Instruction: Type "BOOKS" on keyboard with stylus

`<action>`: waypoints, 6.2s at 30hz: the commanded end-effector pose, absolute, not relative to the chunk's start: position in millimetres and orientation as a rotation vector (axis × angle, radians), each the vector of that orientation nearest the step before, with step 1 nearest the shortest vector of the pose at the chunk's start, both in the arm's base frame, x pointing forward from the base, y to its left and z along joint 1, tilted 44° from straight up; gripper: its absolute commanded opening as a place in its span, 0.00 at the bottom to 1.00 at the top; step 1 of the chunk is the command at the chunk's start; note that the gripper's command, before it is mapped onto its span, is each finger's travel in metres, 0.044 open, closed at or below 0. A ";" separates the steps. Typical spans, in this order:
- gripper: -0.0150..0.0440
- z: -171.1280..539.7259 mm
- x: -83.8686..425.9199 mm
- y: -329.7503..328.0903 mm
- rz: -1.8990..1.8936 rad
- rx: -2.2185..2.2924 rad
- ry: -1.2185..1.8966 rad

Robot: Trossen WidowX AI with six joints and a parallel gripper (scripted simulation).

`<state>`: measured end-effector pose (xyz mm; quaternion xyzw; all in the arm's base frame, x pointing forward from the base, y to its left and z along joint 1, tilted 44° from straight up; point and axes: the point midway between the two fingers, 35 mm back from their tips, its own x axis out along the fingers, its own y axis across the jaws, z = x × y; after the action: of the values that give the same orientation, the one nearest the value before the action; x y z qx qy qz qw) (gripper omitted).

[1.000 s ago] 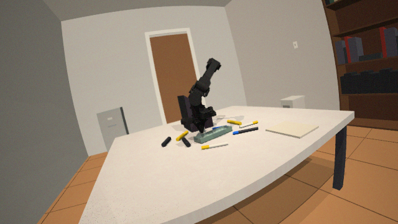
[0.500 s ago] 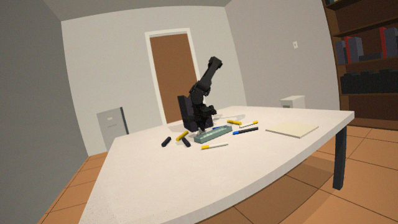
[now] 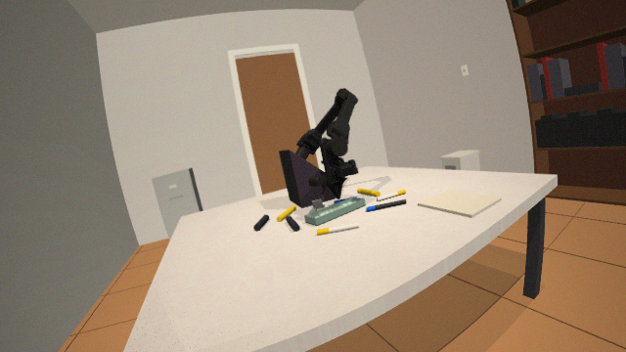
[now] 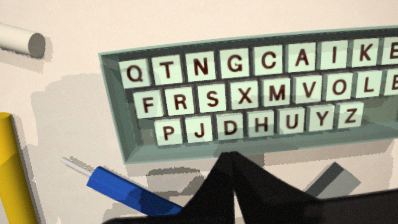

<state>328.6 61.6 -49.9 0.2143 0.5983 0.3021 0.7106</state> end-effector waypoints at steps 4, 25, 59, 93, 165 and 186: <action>0.25 -50.0 324.8 62.1 0.662 0.486 1.335; 0.39 -10.5 319.3 25.7 0.670 0.472 1.327; 0.51 15.5 281.2 122.9 1.182 -0.263 0.889; 0.51 -3.3 282.5 140.0 1.183 -0.262 0.888; 0.25 13.7 277.7 118.3 1.031 -0.012 1.061; 0.25 8.3 276.0 112.3 0.575 0.600 1.393</action>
<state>277.4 113.6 9.9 0.2290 0.6075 0.2903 0.7030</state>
